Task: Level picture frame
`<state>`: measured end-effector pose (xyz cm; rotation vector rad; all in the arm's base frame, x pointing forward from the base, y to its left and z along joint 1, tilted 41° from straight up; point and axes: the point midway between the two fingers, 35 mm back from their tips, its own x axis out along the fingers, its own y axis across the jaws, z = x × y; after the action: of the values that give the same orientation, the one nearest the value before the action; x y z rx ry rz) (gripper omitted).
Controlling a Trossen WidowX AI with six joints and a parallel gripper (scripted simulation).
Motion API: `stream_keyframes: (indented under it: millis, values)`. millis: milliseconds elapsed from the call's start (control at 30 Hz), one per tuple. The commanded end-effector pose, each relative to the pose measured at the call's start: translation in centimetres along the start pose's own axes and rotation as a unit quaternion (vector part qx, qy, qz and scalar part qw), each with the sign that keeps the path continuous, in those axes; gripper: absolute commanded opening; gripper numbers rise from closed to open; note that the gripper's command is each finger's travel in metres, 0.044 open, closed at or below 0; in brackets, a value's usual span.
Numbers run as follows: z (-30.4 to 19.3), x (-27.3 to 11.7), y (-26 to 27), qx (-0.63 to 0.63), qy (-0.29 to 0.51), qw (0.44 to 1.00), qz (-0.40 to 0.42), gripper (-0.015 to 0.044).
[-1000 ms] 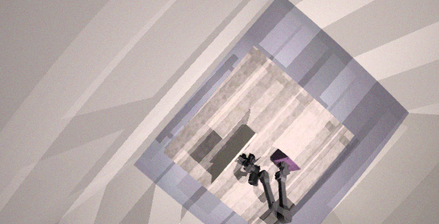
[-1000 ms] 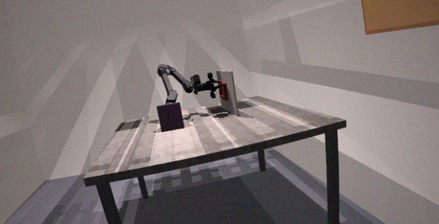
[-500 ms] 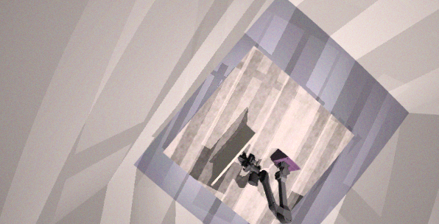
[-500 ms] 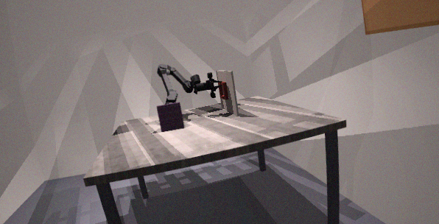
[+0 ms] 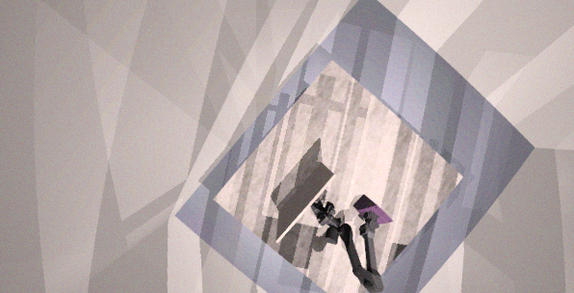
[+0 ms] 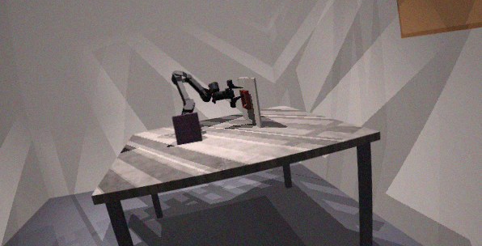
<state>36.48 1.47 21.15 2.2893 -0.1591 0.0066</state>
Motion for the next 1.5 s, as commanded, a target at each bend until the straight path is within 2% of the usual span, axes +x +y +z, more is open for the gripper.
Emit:
stream_keyframes:
  millis: [0,267,467,733,1000,1467]
  values:
    - [-0.6,-2.5,0.1,0.019,0.002,1.000,0.000,0.0260]
    - [0.0,-8.9,-0.5,0.069,0.000,0.998,-0.001,0.0260]
    - [-0.4,-9.1,-0.3,0.067,0.001,0.998,0.000,0.0260]
    - [-1.6,-13.6,1.4,0.081,-0.013,0.997,0.010,0.0260]
    - [0.0,-17.9,3.3,0.093,-0.030,0.995,0.018,0.0260]
    - [0.2,-18.2,3.4,0.111,-0.030,0.993,0.028,0.0260]
